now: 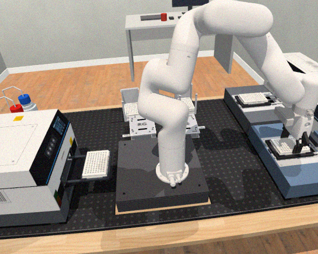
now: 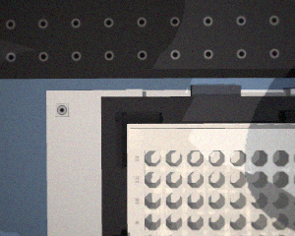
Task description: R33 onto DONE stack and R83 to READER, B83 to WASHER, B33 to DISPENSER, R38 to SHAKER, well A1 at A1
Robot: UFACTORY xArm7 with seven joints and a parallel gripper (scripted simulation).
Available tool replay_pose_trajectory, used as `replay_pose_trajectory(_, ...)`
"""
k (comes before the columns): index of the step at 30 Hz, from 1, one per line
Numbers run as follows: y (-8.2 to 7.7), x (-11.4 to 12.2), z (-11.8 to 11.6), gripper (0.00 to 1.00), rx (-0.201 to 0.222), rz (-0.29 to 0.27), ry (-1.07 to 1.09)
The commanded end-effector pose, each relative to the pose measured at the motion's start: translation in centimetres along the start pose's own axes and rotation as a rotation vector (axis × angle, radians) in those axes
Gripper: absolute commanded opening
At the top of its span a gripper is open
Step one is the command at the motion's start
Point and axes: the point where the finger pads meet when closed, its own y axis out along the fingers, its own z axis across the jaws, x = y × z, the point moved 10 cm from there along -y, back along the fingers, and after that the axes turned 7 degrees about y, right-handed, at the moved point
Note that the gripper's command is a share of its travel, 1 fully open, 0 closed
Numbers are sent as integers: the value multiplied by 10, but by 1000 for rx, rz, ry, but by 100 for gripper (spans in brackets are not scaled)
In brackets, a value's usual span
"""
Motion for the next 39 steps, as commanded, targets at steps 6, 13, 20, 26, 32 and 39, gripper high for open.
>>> replay_pose_trajectory(6,-1,1,0,100,1,-4,0)
replay_pose_trajectory(13,-1,1,0,0,1,-4,0)
replay_pose_trajectory(20,-1,1,0,0,1,-4,0)
replay_pose_trajectory(26,-1,1,0,0,1,-4,0)
replay_pose_trajectory(32,-1,1,0,0,1,-4,0)
replay_pose_trajectory(39,-2,1,0,0,1,-4,0)
